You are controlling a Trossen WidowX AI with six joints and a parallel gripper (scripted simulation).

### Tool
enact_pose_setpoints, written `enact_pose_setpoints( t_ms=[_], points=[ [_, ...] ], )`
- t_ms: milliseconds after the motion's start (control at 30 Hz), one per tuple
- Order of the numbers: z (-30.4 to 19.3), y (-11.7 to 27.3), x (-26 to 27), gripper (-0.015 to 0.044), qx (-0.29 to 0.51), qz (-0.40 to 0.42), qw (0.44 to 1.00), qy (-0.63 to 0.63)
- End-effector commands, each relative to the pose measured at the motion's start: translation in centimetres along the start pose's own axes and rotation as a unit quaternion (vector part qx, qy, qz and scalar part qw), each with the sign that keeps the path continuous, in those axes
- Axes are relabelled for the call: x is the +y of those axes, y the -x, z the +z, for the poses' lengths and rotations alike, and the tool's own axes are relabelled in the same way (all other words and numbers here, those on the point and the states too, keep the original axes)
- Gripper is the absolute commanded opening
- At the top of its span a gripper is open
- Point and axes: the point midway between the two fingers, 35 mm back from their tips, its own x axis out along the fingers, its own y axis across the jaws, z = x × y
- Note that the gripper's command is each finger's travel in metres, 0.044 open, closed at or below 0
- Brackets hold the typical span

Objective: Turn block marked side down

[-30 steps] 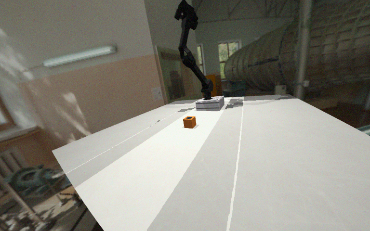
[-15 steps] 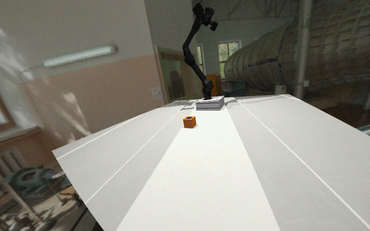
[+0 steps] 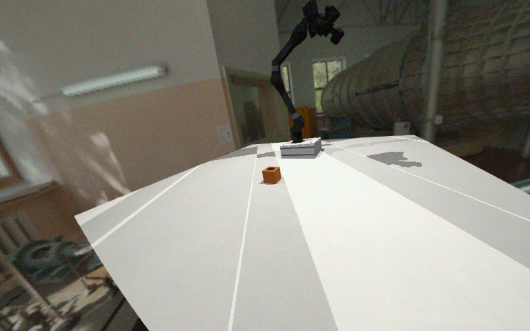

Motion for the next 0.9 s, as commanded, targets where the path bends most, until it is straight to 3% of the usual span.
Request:
enact_pose_setpoints(
  t_ms=[0, 167, 500, 867],
  points=[
    [3.6, 0.2, -6.2, 0.044, -0.057, -0.09, 0.994, -0.014],
    [7.1, 2.1, -12.8, 0.044, -0.109, -0.186, 0.976, -0.022],
    [11.6, 9.9, -23.8, 0.044, -0.196, -0.355, 0.913, -0.041],
    [13.2, 21.8, -33.4, 0.044, -0.252, -0.506, 0.82, -0.093]
  ],
)
